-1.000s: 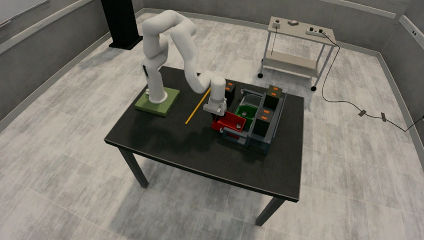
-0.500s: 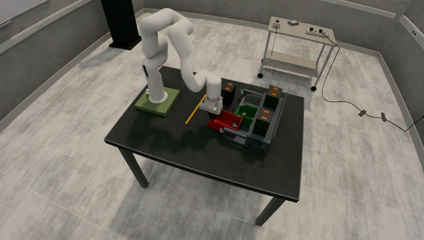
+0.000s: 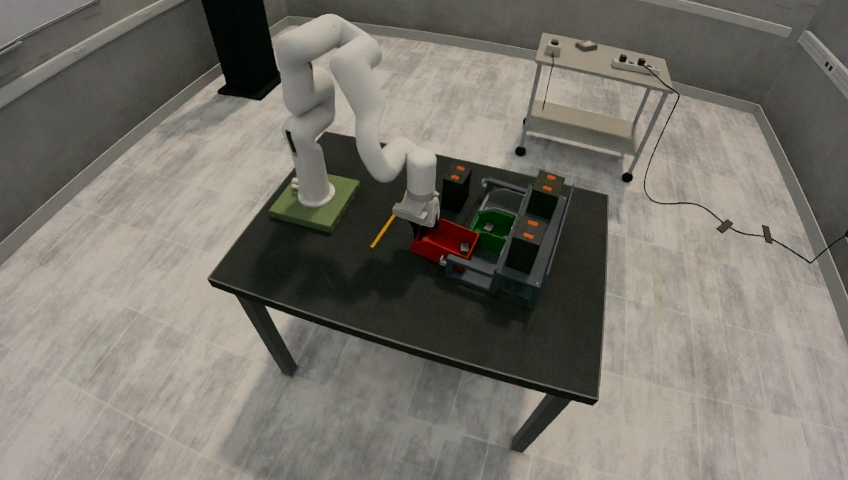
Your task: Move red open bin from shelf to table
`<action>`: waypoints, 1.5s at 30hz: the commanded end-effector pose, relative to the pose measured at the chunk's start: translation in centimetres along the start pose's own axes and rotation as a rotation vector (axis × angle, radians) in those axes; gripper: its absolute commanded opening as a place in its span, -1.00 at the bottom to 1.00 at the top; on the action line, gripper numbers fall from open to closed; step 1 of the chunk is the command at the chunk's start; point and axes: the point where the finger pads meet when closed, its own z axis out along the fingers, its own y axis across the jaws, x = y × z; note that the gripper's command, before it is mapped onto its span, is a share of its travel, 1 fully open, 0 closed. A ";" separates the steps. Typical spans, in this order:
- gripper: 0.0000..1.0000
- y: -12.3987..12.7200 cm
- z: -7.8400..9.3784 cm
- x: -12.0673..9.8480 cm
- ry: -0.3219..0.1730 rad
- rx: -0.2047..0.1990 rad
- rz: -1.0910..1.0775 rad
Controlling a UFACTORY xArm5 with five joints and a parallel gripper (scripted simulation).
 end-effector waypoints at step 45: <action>-1.00 2.2 -0.1 0.0 0.001 0.003 0.000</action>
